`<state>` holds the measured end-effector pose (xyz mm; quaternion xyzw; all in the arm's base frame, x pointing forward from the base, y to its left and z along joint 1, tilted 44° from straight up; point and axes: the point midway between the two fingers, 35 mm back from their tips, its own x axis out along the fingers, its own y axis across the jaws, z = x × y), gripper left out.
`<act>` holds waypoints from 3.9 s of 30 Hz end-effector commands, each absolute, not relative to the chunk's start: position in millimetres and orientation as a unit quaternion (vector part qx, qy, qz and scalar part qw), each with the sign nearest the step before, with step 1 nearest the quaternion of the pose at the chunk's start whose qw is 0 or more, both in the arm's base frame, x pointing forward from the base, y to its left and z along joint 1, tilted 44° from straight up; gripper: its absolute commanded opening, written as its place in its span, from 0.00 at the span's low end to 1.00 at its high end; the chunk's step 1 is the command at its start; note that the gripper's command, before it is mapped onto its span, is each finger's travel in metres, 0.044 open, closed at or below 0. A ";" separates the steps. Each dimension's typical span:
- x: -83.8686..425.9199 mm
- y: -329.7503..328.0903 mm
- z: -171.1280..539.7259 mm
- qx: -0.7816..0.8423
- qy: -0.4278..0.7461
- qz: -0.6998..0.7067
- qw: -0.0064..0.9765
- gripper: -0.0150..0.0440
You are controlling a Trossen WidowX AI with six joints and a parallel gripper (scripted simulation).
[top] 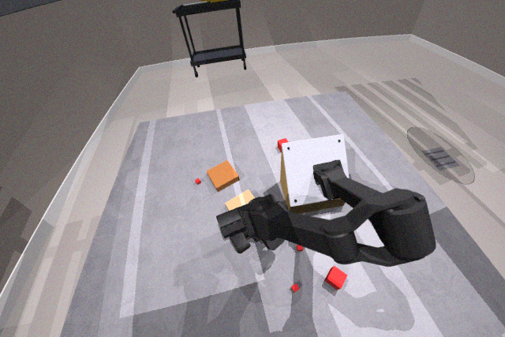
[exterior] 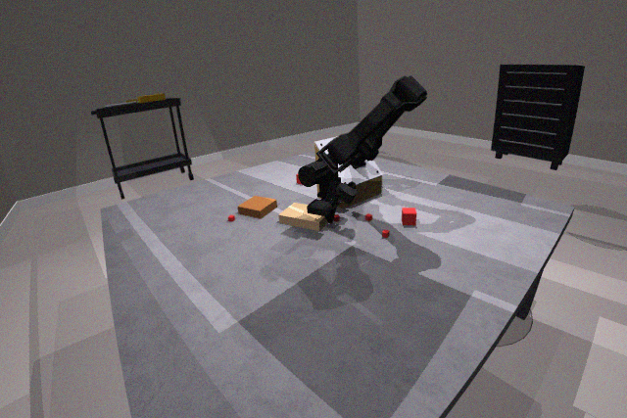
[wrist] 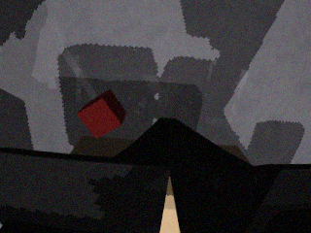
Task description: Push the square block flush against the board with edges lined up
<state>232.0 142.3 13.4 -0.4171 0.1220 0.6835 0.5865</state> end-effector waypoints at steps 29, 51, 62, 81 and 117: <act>244.7 126.5 -2.0 -0.421 0.125 0.683 0.584 0.25; 251.3 115.8 -12.1 -0.421 0.125 0.683 0.584 0.25; 254.2 110.4 -17.3 -0.421 0.125 0.683 0.584 0.25; 258.7 100.8 -26.4 -0.420 0.124 0.683 0.585 0.25; 242.7 125.0 9.1 -0.420 0.120 0.683 0.586 0.25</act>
